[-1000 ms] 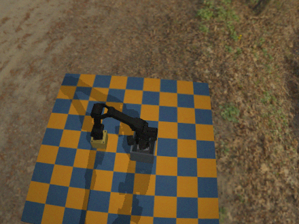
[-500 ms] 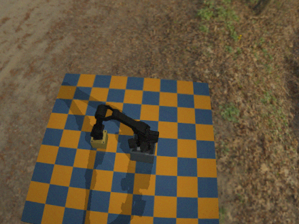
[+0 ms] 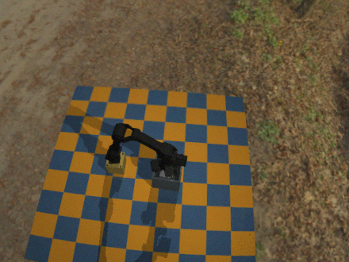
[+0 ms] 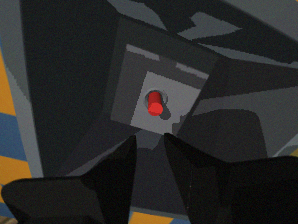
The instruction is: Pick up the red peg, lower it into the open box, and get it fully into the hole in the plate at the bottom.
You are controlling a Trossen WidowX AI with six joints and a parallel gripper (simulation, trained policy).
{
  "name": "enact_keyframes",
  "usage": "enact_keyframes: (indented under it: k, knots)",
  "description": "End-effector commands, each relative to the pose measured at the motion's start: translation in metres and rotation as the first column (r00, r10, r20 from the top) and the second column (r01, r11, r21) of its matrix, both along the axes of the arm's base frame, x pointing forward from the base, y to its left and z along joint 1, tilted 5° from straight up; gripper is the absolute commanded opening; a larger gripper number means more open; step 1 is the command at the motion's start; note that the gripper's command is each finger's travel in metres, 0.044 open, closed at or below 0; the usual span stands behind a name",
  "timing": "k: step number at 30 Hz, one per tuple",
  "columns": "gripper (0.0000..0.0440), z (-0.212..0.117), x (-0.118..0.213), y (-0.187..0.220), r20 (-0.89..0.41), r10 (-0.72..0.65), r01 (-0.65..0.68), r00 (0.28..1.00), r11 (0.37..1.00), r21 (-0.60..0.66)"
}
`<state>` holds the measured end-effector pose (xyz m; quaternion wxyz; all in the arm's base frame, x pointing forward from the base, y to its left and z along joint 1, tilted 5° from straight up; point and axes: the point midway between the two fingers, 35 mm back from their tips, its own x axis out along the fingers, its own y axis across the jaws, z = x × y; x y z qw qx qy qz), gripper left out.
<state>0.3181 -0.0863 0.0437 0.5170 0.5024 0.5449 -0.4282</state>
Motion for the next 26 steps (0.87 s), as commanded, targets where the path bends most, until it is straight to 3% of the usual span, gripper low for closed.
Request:
enact_keyframes:
  k: [1,16,26]
  knots:
    - [0.0125,0.012,0.005,-0.001,0.019,-0.006,0.005,1.000,0.999,0.045]
    - [0.0140,0.066,0.022,-0.011,0.149,-0.037,0.013,0.988,0.987,0.163]
    - [0.0130,0.123,0.031,-0.022,0.297,-0.018,-0.038,0.955,0.982,0.184]
